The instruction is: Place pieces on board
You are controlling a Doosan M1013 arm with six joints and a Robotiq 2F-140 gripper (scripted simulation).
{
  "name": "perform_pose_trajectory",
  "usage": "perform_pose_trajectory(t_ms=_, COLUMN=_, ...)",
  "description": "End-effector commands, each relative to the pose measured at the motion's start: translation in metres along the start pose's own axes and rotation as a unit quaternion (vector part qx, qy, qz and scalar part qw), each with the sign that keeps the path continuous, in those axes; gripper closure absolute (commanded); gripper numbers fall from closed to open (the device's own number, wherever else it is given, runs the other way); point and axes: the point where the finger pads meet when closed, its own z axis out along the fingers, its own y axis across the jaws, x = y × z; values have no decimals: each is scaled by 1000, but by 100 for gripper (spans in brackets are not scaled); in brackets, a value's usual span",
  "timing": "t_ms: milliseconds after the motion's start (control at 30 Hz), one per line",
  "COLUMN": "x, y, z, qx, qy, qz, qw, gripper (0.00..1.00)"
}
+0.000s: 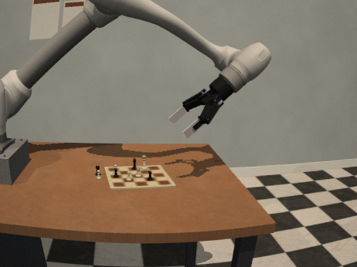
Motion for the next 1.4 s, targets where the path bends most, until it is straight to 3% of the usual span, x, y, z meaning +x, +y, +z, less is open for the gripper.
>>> perform_pose_trajectory(t_ms=0, x=27, y=-2, z=25, qx=6, qy=-81, qz=30, qw=996, gripper=0)
perform_pose_trajectory(t_ms=167, x=50, y=0, z=52, qx=5, qy=-138, qz=56, qw=989, gripper=0)
perform_pose_trajectory(t_ms=267, x=73, y=3, z=81, qx=1, qy=-193, qz=84, qw=978, gripper=0)
perform_pose_trajectory(t_ms=333, x=73, y=3, z=81, qx=1, qy=-193, qz=84, qw=978, gripper=0)
perform_pose_trajectory(t_ms=400, x=95, y=8, z=112, qx=-4, qy=-246, qz=110, qw=963, gripper=0)
perform_pose_trajectory(t_ms=567, x=114, y=14, z=142, qx=-10, qy=-292, qz=135, qw=947, gripper=0)
perform_pose_trajectory(t_ms=633, x=130, y=19, z=169, qx=-16, qy=-331, qz=156, qw=931, gripper=0)
perform_pose_trajectory(t_ms=667, x=130, y=19, z=169, qx=-16, qy=-331, qz=156, qw=931, gripper=0)
perform_pose_trajectory(t_ms=833, x=155, y=29, z=217, qx=-28, qy=-392, qz=190, qw=900, gripper=0)
perform_pose_trajectory(t_ms=1033, x=161, y=32, z=229, qx=-31, qy=-406, qz=198, qw=891, gripper=0)
perform_pose_trajectory(t_ms=1367, x=161, y=32, z=229, qx=-31, qy=-407, qz=199, qw=891, gripper=0)
